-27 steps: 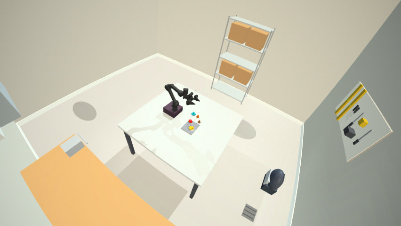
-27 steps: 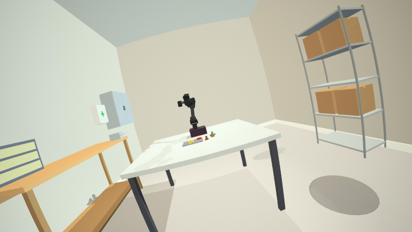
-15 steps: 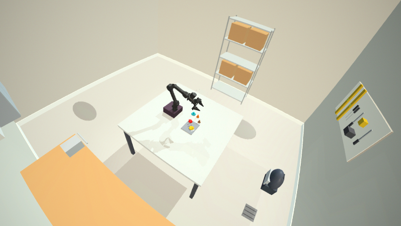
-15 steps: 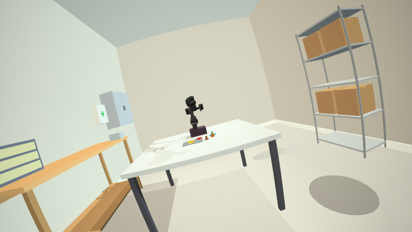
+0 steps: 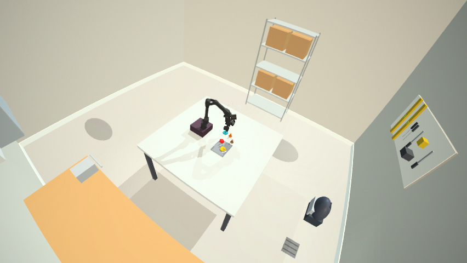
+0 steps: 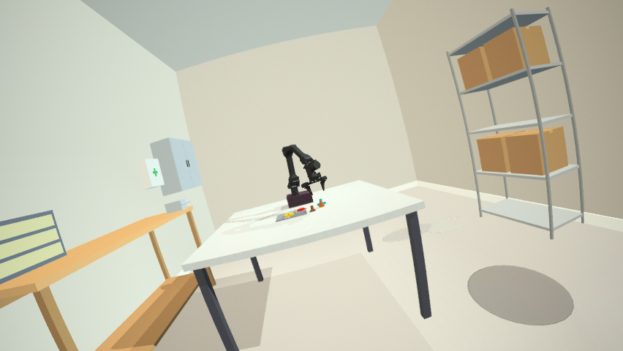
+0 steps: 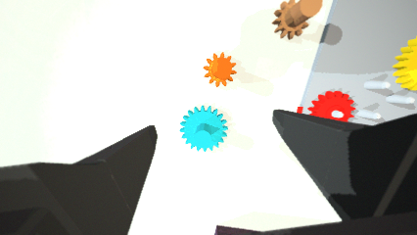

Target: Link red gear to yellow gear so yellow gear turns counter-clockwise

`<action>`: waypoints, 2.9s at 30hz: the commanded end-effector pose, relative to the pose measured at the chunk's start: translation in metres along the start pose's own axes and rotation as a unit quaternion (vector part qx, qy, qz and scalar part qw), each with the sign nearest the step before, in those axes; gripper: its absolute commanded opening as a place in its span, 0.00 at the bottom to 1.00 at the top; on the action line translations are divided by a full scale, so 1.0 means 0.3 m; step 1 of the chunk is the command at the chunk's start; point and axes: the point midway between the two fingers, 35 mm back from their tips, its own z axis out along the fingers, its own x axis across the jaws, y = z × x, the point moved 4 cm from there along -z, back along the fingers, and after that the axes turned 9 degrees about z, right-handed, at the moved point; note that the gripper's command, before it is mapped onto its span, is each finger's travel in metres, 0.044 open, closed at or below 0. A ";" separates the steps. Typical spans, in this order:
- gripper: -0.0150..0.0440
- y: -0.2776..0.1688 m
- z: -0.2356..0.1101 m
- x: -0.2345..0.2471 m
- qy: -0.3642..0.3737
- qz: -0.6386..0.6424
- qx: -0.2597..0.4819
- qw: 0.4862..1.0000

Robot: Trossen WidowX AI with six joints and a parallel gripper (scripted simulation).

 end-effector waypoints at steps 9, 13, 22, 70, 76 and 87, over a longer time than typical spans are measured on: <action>1.00 -0.092 0.086 0.047 -0.034 -0.018 0.089 0.995; 1.00 -0.097 0.110 0.045 -0.034 -0.018 0.089 0.995; 1.00 -0.103 0.150 0.042 -0.034 -0.018 0.089 0.995; 0.25 -0.079 0.137 0.078 -0.018 -0.046 0.072 0.996; 0.25 -0.062 0.087 0.084 -0.020 -0.042 0.074 0.996; 0.25 -0.038 -0.010 0.090 -0.024 -0.035 0.078 0.996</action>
